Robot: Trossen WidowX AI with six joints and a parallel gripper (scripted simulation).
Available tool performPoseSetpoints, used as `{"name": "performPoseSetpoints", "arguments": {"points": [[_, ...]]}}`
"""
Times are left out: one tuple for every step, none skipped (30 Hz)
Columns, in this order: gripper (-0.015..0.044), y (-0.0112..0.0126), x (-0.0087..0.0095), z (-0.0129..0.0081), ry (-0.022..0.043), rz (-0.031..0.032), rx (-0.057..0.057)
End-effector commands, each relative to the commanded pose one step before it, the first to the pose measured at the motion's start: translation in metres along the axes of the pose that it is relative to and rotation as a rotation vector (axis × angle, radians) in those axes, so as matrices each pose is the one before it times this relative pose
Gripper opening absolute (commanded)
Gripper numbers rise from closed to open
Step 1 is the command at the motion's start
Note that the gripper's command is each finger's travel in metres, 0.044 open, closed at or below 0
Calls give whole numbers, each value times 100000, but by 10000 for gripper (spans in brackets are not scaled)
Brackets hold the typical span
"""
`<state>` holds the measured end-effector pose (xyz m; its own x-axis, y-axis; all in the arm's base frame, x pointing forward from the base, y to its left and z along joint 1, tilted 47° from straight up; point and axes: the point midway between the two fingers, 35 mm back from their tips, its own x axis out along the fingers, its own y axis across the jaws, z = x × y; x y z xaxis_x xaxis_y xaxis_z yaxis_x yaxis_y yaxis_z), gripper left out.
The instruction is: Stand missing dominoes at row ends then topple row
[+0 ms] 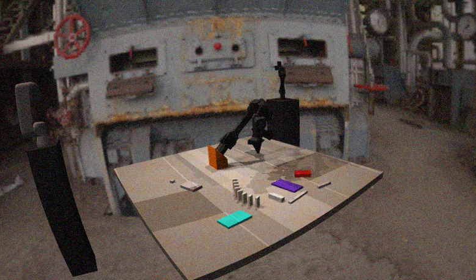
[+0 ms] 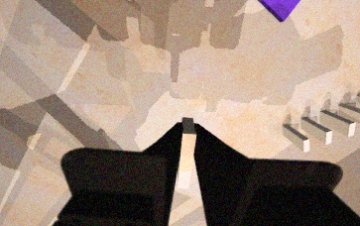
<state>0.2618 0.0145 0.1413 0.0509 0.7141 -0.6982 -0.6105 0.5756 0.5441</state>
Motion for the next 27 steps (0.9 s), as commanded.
{"name": "performPoseSetpoints", "arguments": {"points": [[25, 6982, 298, -874, -312, 1417, 35116], [25, 702, 77, -499, -1, 131, 4422], [25, 656, 85, -549, 6, 145, 4434], [25, 607, 93, -595, 15, 157, 4448], [25, 542, 99, -622, 25, 166, 4363], [25, 351, 76, -469, 24, 126, 3125], [25, 195, 47, -290, 18, 78, 1874], [25, 62, 16, -98, 6, 26, 625], [25, 0, 0, 0, 0, 0, 0], [25, 0, 0, 0, 0, 0, 0], [25, 0, 0, 0, 0, 0, 0], [25, 0, 0, 0, 0, 0, 0], [25, 0, 0, 0, 0, 0, 0], [25, 0, 0, 0, 0, 0, 0], [25, 0, 0, 0, 0, 0, 0], [25, 0, 0, 0, 0, 0, 0], [25, 0, 0, 0, 0, 0, 0], [25, 0, 0, 0, 0, 0, 0], [25, -24, 41, -36, 179, -314, -52], [25, -72, 122, -108, 528, -943, -158], [25, -120, 201, -176, 846, -1577, -268], [25, -143, 237, -205, 962, -1904, -330], [25, -142, 234, -197, 901, -1913, -338], [25, -140, 230, -189, 840, -1920, -345], [25, -139, 226, -181, 779, -1926, -351], [25, -137, 223, -173, 718, -1931, -357], [25, -135, 219, -165, 656, -1934, -362]]}}
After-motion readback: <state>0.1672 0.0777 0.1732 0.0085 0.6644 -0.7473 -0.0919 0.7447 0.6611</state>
